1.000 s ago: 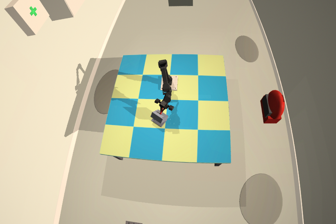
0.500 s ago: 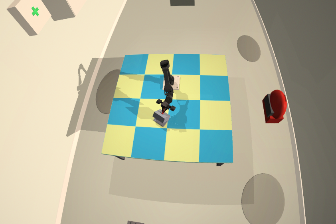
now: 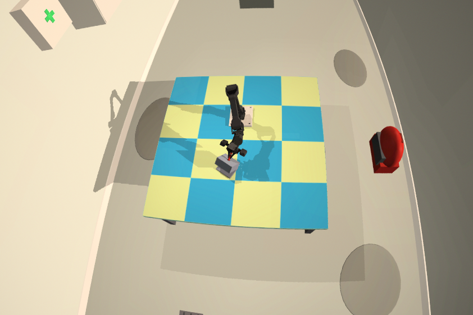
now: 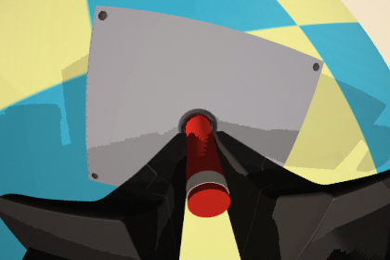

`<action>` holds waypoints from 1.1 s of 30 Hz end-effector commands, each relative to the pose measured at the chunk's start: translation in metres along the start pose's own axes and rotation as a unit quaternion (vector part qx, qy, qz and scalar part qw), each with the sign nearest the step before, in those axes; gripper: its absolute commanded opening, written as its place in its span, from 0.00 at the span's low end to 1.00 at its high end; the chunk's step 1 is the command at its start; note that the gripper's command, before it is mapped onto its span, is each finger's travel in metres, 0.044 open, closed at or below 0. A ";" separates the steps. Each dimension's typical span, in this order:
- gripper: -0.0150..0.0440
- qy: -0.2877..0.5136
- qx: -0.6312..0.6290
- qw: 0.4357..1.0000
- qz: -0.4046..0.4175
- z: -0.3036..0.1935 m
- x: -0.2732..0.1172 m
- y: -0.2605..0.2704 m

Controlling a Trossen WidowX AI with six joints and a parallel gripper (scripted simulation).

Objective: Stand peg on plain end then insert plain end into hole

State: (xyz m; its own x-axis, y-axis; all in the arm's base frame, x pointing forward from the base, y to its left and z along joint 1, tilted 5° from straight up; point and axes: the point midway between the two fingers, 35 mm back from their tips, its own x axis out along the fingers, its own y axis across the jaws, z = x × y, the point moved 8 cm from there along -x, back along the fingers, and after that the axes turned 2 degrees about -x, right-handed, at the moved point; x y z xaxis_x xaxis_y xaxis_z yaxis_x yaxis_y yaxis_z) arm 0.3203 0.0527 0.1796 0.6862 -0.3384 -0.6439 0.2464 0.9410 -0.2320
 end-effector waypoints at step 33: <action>1.00 0.004 0.000 1.000 0.003 0.003 -0.044 0.005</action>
State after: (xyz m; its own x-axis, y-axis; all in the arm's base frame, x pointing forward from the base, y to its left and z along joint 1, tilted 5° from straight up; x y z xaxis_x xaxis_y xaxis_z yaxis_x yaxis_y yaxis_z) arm 0.2964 0.0697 0.2039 0.6789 -0.3297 -0.6560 0.2365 0.9441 -0.2297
